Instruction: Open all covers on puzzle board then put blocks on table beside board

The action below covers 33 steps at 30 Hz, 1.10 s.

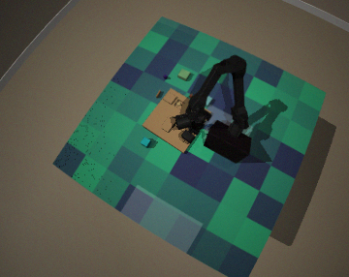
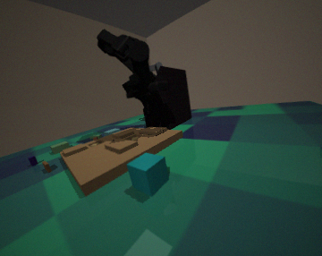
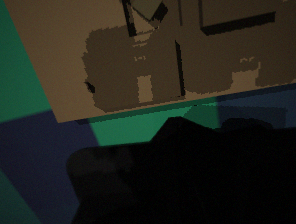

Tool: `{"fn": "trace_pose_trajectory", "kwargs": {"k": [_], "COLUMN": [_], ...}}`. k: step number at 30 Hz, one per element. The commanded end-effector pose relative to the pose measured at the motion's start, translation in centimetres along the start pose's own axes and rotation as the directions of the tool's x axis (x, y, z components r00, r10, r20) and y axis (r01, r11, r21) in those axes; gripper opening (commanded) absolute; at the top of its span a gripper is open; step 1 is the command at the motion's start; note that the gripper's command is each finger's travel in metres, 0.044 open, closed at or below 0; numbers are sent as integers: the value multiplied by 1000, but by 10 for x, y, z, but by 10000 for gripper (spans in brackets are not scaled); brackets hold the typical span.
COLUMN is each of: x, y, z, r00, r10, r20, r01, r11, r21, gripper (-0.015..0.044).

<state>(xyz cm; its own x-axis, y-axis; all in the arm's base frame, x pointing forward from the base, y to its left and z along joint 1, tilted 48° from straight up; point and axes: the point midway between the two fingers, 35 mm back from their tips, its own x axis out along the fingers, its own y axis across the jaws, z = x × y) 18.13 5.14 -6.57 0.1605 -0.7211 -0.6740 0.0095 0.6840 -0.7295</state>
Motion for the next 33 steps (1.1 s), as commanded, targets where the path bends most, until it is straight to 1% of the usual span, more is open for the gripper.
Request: {"fn": "trace_pose_trajectory", "kwargs": {"k": [1, 21, 33], "x": [0, 1, 12], "y": [1, 1, 2], "z": [-4, -4, -3], "r00": [1000, 1000, 1000], "r10": [1, 1, 3], "r20": [-3, -3, -3], "r01": [-1, -1, -3], "r11": [998, 998, 998], "r21": [-58, -58, -59], "gripper": [0, 0, 0]}}
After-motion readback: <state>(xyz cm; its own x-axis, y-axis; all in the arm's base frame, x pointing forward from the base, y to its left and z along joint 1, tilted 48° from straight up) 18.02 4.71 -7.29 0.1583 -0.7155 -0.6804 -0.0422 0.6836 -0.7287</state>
